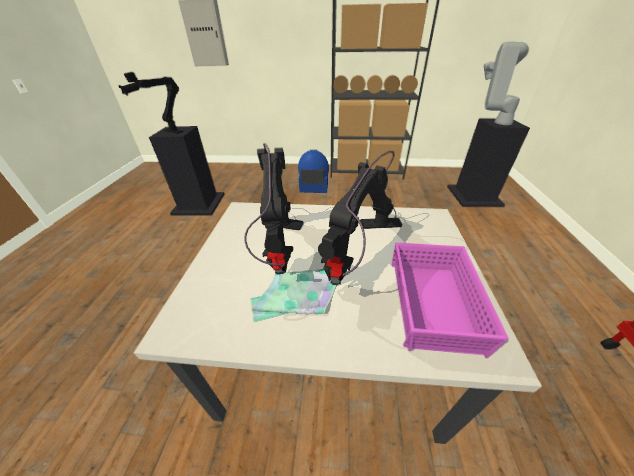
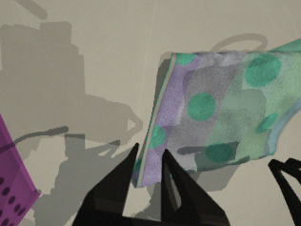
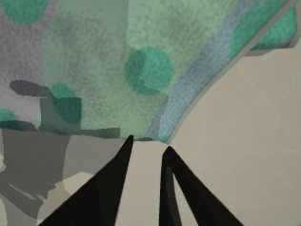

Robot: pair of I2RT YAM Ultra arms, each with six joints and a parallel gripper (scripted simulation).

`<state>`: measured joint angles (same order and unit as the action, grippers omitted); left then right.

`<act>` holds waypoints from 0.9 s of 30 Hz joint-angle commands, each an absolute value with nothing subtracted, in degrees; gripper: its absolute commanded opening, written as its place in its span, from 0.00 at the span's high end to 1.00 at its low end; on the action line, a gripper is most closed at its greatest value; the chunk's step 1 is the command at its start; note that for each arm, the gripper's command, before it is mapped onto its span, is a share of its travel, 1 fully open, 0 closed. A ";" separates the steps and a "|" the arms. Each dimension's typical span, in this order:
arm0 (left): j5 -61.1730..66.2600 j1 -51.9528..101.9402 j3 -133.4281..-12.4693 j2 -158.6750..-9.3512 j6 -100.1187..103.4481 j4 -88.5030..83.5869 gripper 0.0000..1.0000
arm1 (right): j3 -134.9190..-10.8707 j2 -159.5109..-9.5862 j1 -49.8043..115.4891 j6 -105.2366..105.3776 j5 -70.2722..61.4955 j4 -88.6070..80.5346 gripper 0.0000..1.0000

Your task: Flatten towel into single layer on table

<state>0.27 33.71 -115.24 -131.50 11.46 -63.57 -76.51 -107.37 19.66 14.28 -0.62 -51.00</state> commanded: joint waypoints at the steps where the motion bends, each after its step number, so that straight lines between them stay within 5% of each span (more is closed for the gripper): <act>1: -0.41 35.29 -118.46 -134.03 14.16 -59.97 0.66 | -78.54 -107.19 19.46 14.66 -1.30 -51.84 0.66; 27: 0.11 34.75 -115.27 -134.35 14.02 -58.82 0.66 | -74.88 -108.96 20.63 15.23 -0.81 -48.32 0.66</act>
